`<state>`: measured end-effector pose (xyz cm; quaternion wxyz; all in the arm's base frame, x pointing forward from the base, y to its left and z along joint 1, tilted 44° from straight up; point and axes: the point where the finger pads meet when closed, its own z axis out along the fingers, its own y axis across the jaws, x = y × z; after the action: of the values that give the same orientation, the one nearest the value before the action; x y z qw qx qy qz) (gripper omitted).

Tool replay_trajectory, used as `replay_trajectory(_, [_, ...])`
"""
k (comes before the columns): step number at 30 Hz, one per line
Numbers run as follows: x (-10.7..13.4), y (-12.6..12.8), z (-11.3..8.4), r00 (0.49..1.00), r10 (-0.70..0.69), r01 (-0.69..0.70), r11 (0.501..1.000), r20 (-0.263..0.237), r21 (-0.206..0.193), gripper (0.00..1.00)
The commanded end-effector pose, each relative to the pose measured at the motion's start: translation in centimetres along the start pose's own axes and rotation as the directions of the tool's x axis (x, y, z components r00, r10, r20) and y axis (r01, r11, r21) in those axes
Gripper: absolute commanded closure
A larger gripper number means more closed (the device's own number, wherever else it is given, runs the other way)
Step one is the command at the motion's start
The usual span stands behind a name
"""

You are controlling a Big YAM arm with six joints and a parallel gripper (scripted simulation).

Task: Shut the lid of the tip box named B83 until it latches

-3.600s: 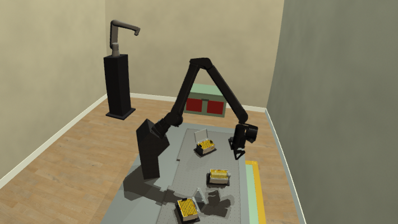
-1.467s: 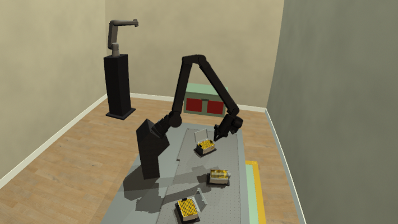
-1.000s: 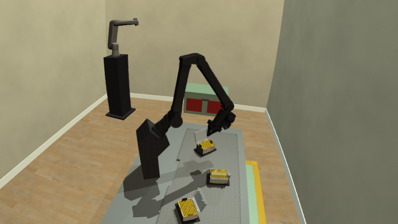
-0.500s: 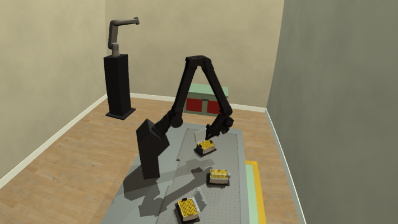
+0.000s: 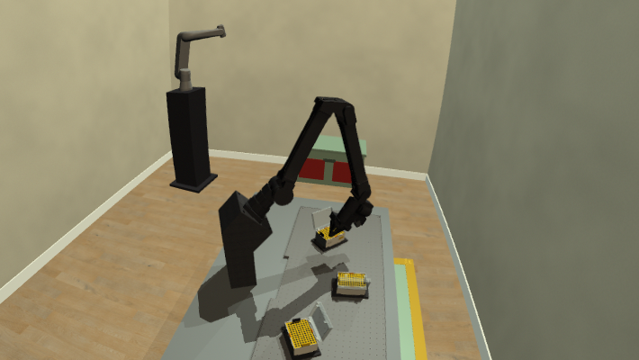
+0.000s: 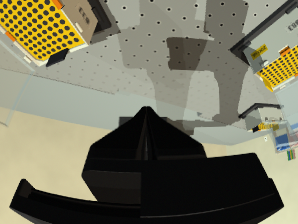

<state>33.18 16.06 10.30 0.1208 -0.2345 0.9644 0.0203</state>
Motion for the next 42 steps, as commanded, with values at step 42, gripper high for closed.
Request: replay_trajectory(42, [-4.7, 0.0, 7.7, 1.0, 0.001, -0.001, 1.0, 0.007, 0.0, 1.0])
